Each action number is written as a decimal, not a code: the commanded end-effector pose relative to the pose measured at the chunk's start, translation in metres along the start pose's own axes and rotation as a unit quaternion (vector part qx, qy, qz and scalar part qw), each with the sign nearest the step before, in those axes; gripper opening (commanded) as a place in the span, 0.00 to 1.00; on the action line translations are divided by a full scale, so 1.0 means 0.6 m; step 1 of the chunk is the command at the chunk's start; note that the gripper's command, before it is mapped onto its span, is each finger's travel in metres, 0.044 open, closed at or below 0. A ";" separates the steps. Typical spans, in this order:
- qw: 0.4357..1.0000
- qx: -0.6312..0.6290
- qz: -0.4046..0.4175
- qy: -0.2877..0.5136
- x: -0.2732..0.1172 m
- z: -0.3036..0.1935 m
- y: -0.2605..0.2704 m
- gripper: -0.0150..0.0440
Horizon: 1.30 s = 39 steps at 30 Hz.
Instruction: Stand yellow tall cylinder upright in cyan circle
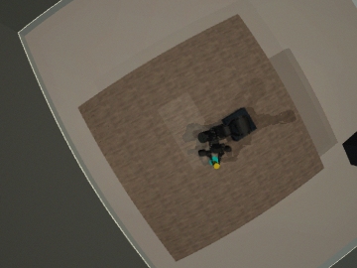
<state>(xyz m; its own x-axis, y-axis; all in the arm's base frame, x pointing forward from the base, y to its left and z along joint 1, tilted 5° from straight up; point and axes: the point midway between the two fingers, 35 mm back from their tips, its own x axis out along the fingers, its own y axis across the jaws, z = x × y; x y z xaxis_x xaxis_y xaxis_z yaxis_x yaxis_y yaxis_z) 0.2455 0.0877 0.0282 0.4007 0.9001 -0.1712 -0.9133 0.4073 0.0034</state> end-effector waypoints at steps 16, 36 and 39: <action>1.000 0.001 0.003 -0.002 0.004 -0.063 0.014 0.43; 1.000 0.002 0.000 0.001 0.004 -0.098 0.016 0.43; 1.000 0.002 0.000 0.001 0.004 -0.098 0.016 0.43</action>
<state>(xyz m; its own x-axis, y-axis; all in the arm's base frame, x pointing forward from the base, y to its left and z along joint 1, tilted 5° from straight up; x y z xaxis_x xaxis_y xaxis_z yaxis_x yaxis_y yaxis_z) 0.2339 0.0845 -0.0299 0.4034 0.8975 -0.1780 -0.9111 0.4119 0.0119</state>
